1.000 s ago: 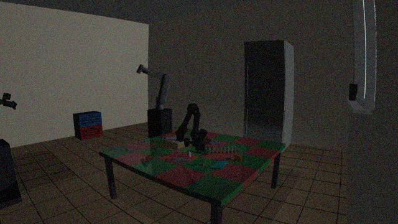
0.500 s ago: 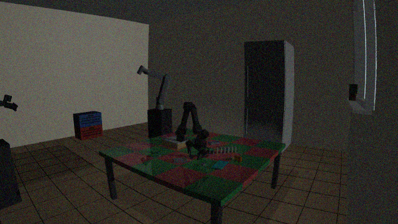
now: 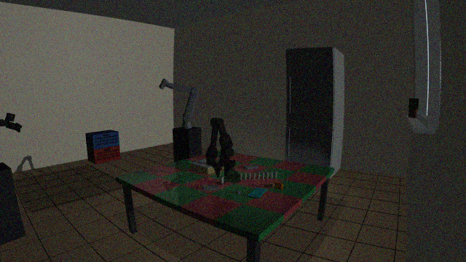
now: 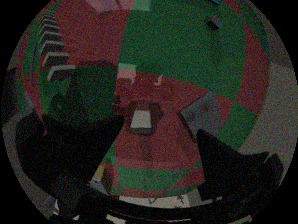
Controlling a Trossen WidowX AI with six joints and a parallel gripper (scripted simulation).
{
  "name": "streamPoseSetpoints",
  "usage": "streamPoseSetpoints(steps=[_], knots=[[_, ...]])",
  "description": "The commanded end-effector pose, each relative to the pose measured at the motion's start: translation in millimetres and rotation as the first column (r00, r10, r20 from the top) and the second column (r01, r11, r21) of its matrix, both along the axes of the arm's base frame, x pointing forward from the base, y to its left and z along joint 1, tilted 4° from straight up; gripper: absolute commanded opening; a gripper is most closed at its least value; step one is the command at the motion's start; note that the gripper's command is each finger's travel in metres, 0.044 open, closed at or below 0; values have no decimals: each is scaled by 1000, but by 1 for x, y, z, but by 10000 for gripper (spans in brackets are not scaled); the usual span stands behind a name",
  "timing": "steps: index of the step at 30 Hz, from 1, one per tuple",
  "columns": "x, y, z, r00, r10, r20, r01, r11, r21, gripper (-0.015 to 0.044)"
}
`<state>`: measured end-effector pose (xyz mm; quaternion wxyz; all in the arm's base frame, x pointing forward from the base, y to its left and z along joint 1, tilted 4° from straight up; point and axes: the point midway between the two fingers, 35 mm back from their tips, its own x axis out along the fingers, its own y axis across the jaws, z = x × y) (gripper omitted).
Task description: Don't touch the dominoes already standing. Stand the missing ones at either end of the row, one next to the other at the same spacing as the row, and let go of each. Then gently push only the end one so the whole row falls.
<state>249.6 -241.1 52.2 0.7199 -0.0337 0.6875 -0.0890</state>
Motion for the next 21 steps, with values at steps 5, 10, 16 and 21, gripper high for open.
streamPoseSetpoints(steps=[5, 10, 16, 21], knots=[[-18, 17, 47, 995, 92, 40, -98, 980, 175, 440], [-16, 16, 33, 995, 92, 40, -98, 980, 175, 440], [-13, 18, -17, 995, 92, 40, -98, 980, 175, 440], [-13, 18, -19, 995, 92, 40, -98, 980, 175, 440]])
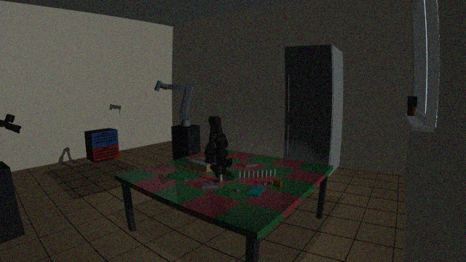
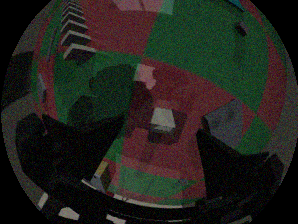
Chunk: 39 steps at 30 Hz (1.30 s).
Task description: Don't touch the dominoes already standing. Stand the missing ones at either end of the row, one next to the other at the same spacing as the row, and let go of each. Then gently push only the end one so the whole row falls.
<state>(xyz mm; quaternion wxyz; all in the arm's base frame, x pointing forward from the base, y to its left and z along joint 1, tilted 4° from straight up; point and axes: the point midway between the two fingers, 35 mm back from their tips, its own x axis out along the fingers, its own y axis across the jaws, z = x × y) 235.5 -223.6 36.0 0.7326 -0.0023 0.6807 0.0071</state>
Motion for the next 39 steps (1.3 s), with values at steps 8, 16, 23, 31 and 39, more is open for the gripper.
streamPoseSetpoints(steps=[8, 16, 23, 31, 39], knots=[[2, 0, -16, 1000, -3, 5, 3, 1000, 1, 440], [2, 0, -17, 1000, -3, 5, 3, 1000, 1, 361], [2, 0, -17, 1000, -3, 5, 3, 1000, 1, 177], [2, 0, -17, 1000, -3, 5, 3, 1000, 1, 107], [4, -6, 24, 1000, -1, 6, 1, 1000, -2, 107]])
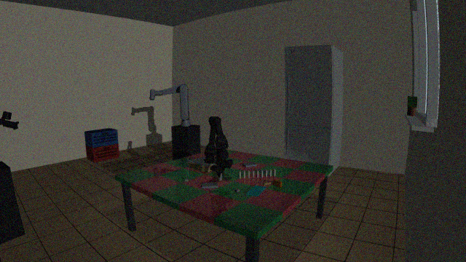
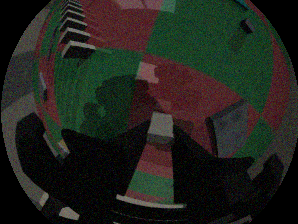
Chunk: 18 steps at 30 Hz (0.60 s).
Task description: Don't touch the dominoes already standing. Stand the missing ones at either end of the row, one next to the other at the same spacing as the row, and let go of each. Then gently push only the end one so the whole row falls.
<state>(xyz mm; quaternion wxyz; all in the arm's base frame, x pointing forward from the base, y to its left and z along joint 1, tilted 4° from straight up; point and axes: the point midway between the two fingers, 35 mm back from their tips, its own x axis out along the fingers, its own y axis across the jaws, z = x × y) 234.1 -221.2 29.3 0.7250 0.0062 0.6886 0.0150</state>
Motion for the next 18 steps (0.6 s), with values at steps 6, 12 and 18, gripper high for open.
streamPoseSetpoints(steps=[6, 12, 18], knots=[[-6, -5, 123, 1000, 2, 28, -1, 1000, -29, 107], [-1, 4, 126, 999, 41, 29, -40, 999, -31, 107], [36, 83, 130, 924, 381, 30, -380, 924, -49, 107]])
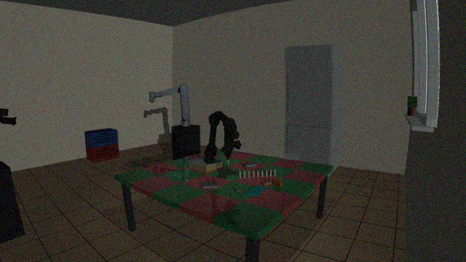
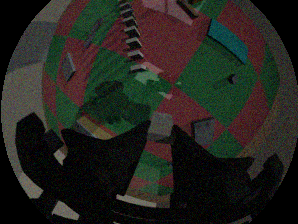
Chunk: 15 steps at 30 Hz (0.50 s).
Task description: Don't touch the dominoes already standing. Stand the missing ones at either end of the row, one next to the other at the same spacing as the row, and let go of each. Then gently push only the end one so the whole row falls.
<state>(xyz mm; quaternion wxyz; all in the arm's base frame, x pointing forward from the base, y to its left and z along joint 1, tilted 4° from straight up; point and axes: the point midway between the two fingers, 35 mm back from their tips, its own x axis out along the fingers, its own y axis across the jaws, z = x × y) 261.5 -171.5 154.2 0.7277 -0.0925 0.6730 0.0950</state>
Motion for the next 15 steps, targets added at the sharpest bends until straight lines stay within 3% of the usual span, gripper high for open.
streamPoseSetpoints(steps=[1, 4, 15], knots=[[13, 47, 6, 980, 197, 8, -197, 980, -15, 107], [17, 68, 6, 959, 282, 9, -282, 959, -19, 107], [27, 66, -32, 959, 282, 10, -282, 959, -20, 107]])
